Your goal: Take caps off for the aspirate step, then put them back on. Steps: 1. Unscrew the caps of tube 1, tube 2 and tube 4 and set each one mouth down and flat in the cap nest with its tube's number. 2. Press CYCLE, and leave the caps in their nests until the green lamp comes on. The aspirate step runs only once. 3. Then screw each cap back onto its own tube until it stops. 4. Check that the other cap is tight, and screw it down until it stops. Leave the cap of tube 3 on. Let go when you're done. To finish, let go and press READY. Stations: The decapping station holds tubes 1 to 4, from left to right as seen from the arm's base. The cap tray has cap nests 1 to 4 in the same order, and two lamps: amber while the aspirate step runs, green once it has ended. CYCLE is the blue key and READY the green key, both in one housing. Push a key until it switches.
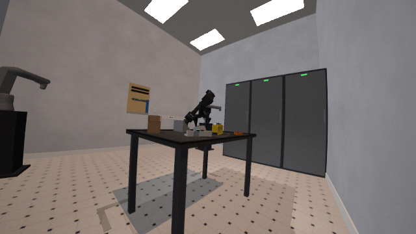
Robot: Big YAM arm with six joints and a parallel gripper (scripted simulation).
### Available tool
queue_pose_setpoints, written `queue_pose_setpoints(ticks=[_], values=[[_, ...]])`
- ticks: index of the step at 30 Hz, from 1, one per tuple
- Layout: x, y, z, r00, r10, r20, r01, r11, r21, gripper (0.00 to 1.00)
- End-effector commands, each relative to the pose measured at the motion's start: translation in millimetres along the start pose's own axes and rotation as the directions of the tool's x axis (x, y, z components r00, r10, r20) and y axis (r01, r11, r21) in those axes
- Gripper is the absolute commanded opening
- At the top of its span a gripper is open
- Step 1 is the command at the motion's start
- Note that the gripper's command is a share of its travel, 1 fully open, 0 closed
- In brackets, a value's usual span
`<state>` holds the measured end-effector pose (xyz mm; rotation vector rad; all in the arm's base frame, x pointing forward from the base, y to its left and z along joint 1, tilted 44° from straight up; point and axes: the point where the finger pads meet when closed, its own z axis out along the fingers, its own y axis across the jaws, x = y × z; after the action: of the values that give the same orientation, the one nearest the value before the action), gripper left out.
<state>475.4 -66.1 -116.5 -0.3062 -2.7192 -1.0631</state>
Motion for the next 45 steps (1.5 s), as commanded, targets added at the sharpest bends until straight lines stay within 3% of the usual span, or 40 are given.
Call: queue_pose_setpoints(ticks=[1, 34, 35, 41, 45], values=[[-9, 0, -7.9, 1.000, -0.010, 0.018, 0.010, 1.000, 0.004, 1.00], [-9, 0, -7.9, 1.000, -0.010, 0.018, 0.010, 1.000, 0.004, 1.00], [6, 8, -14.9, 1.000, -0.007, 0.006, 0.007, 1.000, 0.000, 0.47], [30, 42, -42.5, 1.000, -0.007, 0.001, 0.007, 1.000, 0.001, 0.47], [30, 49, -50.0, 1.000, -0.013, 0.007, 0.013, 1.000, 0.003, 0.47]])
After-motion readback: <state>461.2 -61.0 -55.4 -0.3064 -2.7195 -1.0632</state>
